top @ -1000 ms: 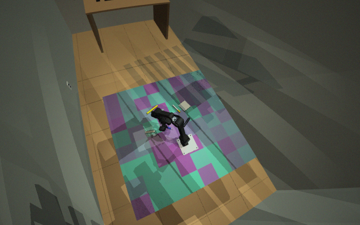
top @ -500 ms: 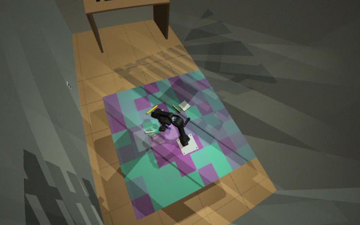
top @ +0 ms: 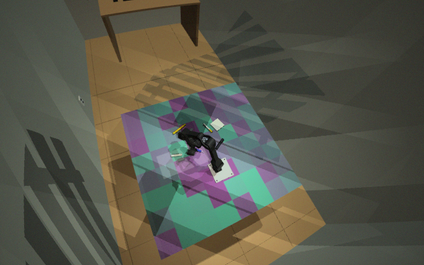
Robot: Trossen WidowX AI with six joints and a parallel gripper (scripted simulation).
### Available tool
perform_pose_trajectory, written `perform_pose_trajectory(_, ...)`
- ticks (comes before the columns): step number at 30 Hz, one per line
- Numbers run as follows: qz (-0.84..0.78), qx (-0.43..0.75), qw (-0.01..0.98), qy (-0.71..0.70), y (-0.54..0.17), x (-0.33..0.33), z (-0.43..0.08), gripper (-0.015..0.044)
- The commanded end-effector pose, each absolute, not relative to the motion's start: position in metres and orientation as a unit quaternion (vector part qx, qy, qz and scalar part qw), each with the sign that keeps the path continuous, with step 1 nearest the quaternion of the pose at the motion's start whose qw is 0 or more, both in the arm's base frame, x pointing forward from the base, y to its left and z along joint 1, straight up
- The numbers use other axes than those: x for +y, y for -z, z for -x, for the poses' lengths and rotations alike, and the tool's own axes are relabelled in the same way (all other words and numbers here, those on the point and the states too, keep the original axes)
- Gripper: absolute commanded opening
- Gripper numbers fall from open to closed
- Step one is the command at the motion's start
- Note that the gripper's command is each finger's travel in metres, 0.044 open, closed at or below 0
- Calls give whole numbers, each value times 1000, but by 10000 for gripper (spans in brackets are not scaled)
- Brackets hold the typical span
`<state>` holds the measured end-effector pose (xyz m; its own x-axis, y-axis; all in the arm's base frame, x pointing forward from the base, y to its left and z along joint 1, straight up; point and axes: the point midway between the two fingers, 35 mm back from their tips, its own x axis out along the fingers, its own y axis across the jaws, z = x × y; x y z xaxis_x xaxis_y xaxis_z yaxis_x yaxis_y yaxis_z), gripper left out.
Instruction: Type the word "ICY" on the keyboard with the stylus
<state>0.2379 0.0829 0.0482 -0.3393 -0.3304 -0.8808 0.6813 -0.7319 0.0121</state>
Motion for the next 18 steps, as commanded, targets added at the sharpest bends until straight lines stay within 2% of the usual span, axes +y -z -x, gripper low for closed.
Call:
perform_pose_trajectory(1, -478, 181, 318, 799, -44, 82, -237, 150)
perform_pose_trajectory(14, -478, 181, 318, 799, -37, 82, -237, 150)
perform_pose_trajectory(18, -478, 183, 317, 798, -39, 83, -238, 45)
